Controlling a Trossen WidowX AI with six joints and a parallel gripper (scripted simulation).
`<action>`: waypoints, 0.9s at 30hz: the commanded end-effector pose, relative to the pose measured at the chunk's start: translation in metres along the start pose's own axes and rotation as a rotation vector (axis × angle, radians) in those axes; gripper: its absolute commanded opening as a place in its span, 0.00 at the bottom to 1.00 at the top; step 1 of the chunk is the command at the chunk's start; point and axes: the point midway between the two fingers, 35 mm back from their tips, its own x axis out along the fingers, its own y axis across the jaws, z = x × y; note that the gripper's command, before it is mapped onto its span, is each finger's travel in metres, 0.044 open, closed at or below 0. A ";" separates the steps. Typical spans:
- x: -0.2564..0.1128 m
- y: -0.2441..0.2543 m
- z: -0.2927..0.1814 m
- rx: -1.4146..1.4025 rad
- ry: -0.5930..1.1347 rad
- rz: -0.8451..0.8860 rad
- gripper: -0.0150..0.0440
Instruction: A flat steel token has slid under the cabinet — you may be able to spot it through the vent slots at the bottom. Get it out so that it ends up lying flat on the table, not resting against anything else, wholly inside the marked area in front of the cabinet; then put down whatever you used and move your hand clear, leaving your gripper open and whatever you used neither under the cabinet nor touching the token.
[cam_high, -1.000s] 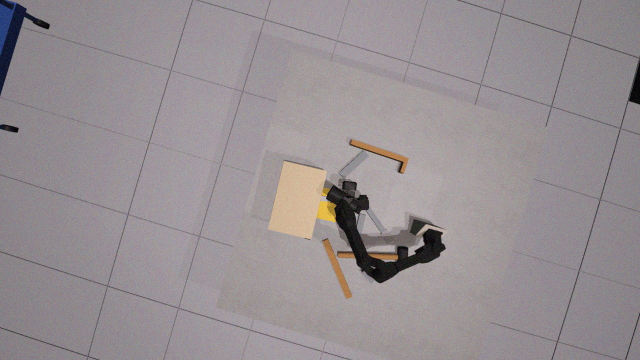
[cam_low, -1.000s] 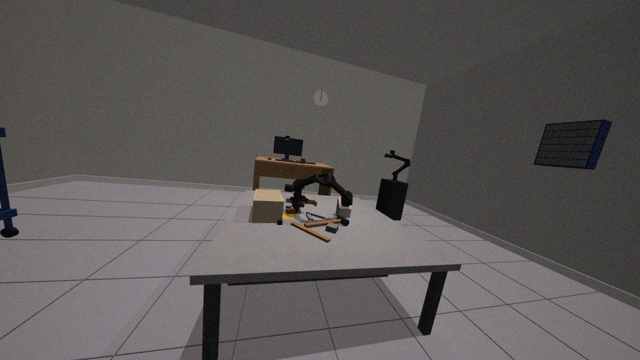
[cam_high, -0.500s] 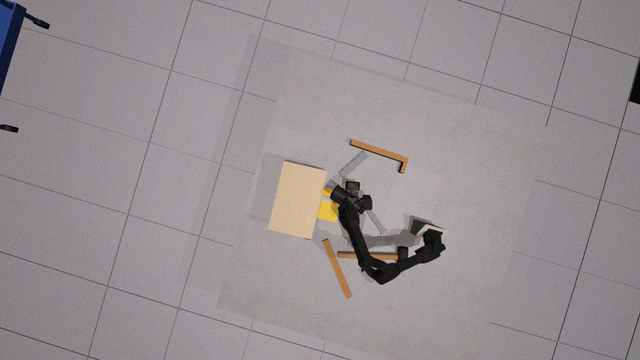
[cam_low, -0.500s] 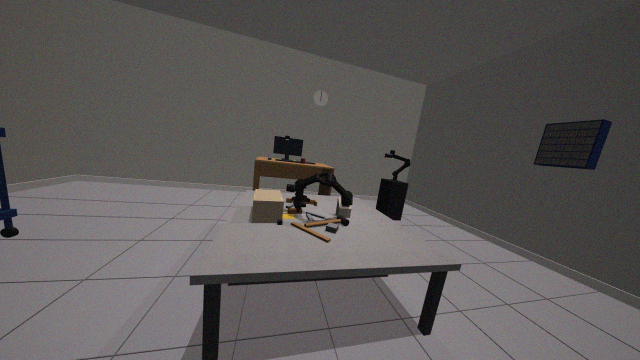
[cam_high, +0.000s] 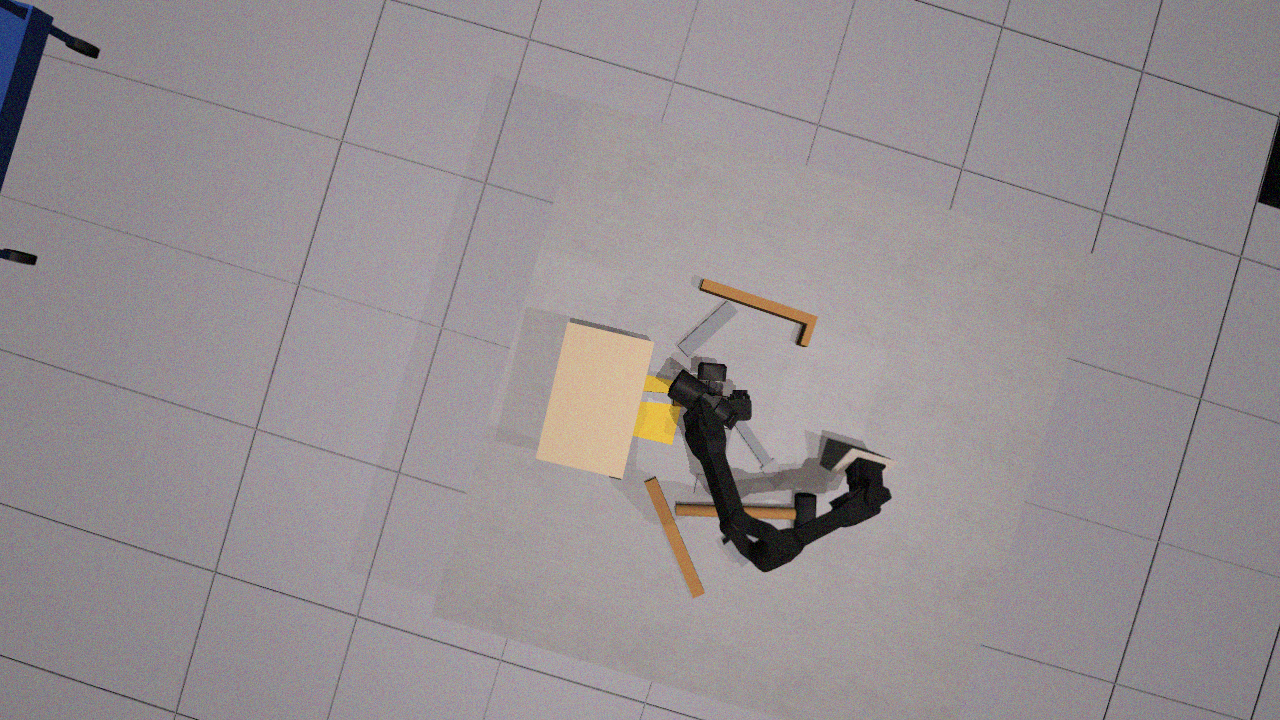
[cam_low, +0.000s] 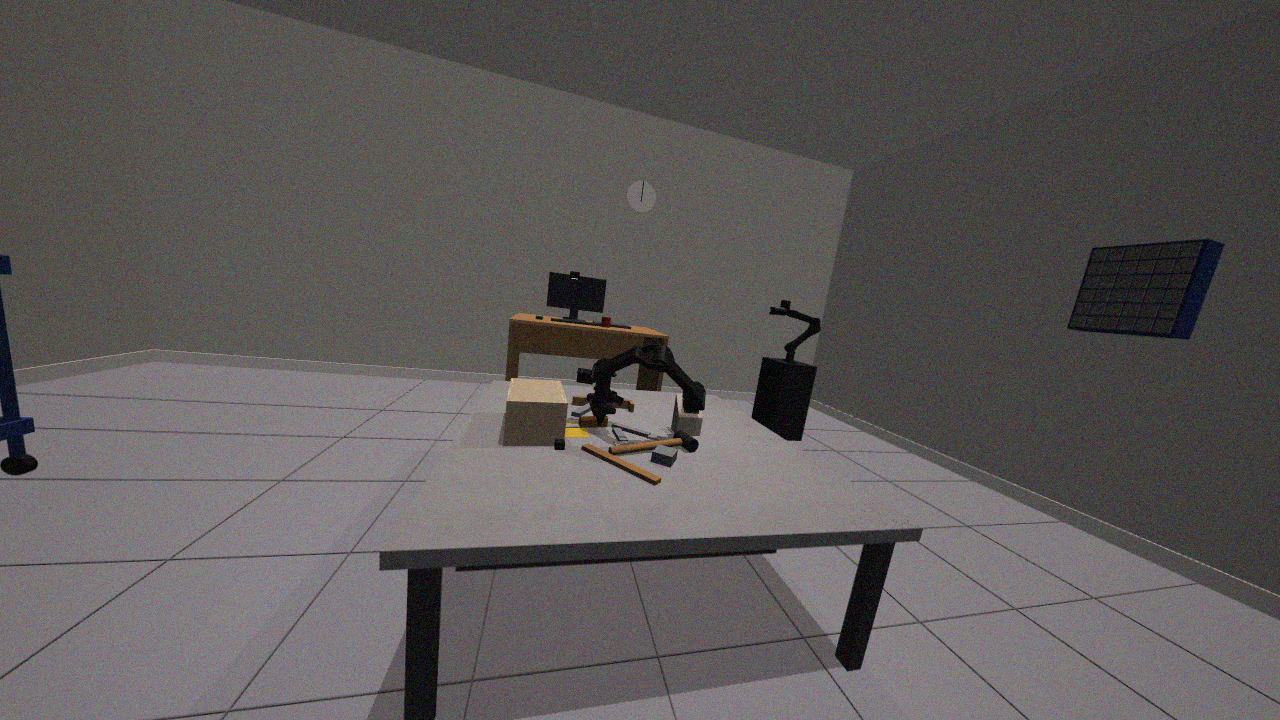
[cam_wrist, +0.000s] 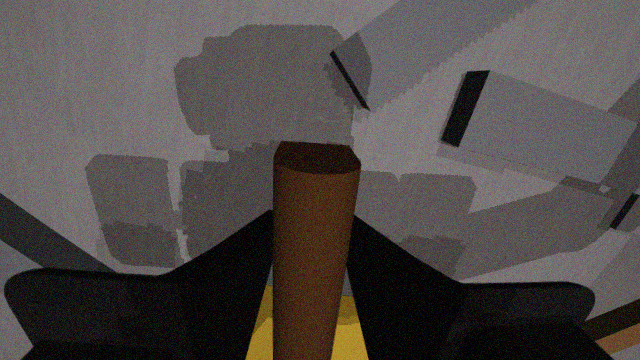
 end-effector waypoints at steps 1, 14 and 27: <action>0.001 0.000 0.009 0.000 -0.006 -0.001 0.25; 0.001 0.000 0.023 0.000 -0.007 0.000 0.25; 0.001 0.002 0.038 0.001 -0.007 0.000 0.25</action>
